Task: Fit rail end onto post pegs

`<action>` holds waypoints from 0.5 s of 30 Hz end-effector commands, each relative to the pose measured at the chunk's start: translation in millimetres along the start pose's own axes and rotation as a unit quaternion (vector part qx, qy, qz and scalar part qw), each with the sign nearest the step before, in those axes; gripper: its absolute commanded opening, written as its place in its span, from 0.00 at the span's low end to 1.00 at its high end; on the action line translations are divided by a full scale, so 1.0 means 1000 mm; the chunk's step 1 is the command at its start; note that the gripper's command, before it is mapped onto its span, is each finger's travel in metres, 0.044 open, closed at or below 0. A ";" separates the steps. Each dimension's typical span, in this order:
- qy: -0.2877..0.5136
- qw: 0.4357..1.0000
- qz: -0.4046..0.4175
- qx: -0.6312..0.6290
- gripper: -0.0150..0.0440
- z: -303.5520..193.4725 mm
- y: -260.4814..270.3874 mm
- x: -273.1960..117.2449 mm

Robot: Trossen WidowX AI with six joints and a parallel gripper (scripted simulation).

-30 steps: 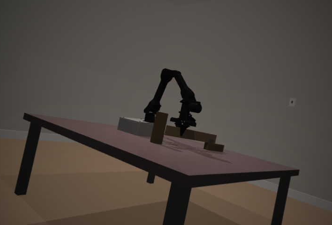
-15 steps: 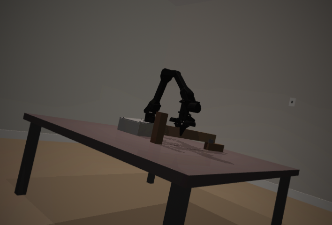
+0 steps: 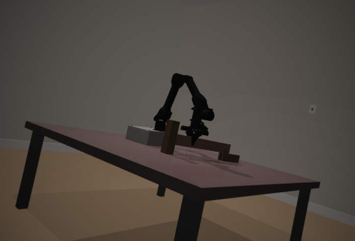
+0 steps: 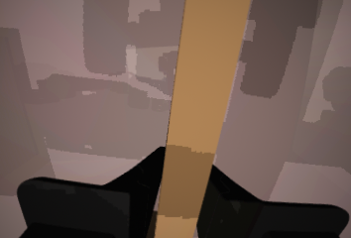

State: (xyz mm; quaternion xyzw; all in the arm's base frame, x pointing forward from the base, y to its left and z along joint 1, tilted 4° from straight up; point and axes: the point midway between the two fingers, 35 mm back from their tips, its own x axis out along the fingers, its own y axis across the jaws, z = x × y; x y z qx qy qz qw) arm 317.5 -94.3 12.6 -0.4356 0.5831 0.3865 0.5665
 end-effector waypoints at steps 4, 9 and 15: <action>0.000 1.000 0.000 -0.001 0.25 -0.003 0.000 -0.001; 0.000 1.000 0.000 -0.001 0.25 -0.004 0.000 -0.001; 0.000 1.000 0.000 -0.001 0.25 -0.006 0.000 -0.002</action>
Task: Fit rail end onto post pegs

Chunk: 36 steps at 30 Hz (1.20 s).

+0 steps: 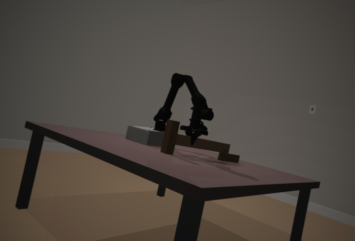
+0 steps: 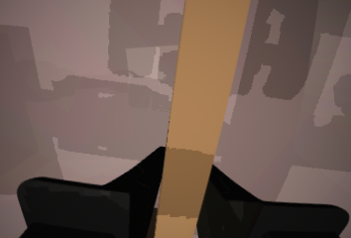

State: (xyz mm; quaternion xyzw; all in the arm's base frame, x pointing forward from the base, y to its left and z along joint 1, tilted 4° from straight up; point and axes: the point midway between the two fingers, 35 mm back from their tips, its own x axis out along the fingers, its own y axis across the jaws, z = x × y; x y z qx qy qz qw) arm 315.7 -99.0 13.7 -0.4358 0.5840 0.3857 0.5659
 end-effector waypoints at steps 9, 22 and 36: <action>-0.001 1.000 -0.001 -0.001 0.25 -0.004 0.000 -0.001; -0.001 1.000 -0.001 -0.001 0.25 -0.008 0.000 0.001; 0.000 1.000 -0.001 -0.001 0.25 -0.012 0.000 0.001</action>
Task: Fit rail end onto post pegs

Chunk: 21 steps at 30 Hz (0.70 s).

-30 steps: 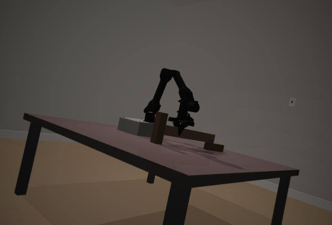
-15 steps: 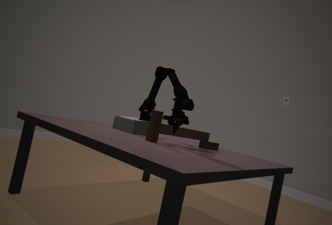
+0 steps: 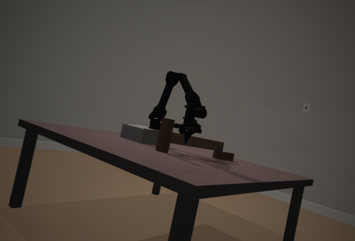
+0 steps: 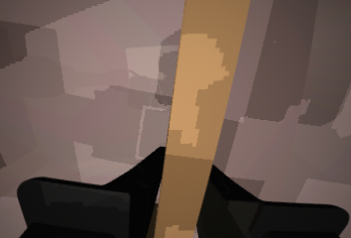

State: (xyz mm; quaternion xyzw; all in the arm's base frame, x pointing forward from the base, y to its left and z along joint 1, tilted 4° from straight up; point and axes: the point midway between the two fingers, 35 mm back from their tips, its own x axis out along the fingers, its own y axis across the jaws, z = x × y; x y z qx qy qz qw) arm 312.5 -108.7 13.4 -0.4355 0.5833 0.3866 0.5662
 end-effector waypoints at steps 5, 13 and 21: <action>0.001 1.000 -0.001 -0.001 0.25 -0.004 0.000 0.000; 0.001 1.000 -0.001 -0.001 0.25 -0.006 0.000 0.000; 0.001 1.000 -0.001 -0.001 0.25 -0.009 0.000 -0.001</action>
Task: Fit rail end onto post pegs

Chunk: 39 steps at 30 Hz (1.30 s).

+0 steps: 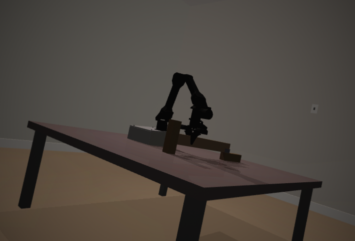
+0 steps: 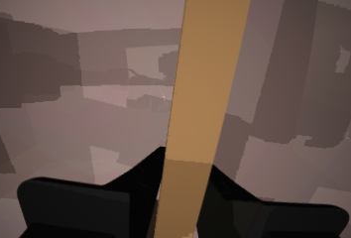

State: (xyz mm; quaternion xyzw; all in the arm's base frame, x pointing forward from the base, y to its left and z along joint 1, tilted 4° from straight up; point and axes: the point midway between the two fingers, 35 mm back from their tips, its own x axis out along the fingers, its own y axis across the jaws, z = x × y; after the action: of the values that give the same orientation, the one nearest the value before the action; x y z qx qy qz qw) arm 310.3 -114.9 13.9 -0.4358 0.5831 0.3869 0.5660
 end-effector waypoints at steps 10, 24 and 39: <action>0.001 1.000 -0.001 0.000 0.25 -0.005 0.000 -0.001; -0.002 1.000 0.000 -0.001 0.79 -0.001 0.000 0.000; 0.000 1.000 -0.001 0.000 1.00 0.030 0.000 -0.030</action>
State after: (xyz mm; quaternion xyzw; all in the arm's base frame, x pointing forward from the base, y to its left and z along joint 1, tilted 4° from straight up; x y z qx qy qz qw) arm 312.7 -96.8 27.8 -0.4299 0.5857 0.3917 0.5646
